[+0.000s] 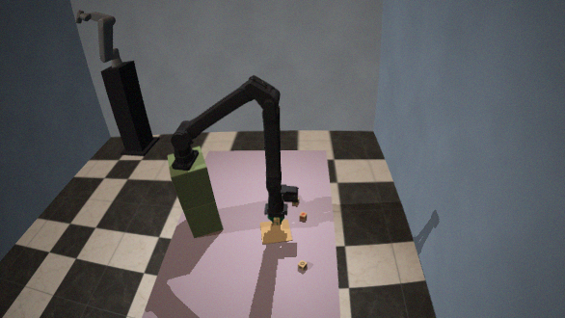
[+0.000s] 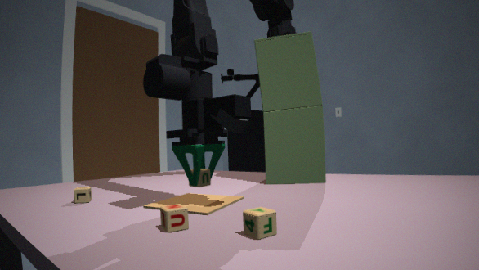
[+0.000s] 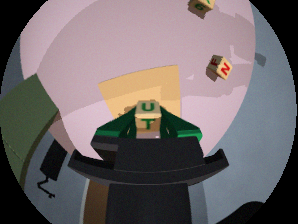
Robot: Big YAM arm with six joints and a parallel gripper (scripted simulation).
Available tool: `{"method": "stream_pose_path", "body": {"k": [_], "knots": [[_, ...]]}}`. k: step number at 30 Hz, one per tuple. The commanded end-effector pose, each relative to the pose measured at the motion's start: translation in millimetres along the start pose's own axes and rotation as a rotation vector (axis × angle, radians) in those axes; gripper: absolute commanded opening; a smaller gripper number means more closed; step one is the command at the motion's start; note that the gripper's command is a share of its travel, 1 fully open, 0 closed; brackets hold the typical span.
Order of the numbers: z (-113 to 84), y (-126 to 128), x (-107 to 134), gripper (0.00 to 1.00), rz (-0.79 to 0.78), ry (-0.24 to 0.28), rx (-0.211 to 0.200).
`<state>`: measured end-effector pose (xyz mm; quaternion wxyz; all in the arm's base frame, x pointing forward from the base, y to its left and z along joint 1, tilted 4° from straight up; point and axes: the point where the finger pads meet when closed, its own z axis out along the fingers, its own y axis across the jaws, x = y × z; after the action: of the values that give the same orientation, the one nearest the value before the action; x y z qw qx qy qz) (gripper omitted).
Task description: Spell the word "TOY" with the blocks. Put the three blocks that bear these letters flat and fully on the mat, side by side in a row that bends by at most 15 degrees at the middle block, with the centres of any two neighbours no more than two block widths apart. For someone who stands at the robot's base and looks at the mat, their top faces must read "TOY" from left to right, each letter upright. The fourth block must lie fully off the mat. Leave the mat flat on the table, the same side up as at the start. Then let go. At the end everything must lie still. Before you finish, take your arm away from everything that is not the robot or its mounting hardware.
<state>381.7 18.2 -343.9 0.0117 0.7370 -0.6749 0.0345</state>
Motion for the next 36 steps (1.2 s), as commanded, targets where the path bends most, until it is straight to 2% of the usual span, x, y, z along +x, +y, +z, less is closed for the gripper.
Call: {"method": "stream_pose_path", "body": {"k": [1, 3, 7, 11, 12, 13, 26, 30, 35, 36], "knots": [[-35.8, -11.8, -4.7, 0.26, 0.001, -0.004, 0.021], [-35.8, -11.8, -4.7, 0.26, 0.001, -0.004, 0.021], [-62.2, -10.9, -4.7, 0.26, 0.001, -0.004, 0.021], [-75.3, -10.5, -4.7, 0.26, 0.001, -0.004, 0.021], [-66.2, 1.6, -5.2, 0.26, 0.000, -0.003, -0.008], [-62.9, 6.3, -5.4, 0.26, -0.001, -0.003, -0.019], [-63.1, 0.3, -5.8, 0.26, 0.018, -0.003, -0.005], [-63.0, 2.2, -7.6, 0.26, 0.123, -0.003, -0.003], [-63.2, 2.6, -12.3, 0.26, 0.407, -0.002, 0.007], [-63.2, 2.6, -12.3, 0.26, 0.407, -0.002, 0.007]]}}
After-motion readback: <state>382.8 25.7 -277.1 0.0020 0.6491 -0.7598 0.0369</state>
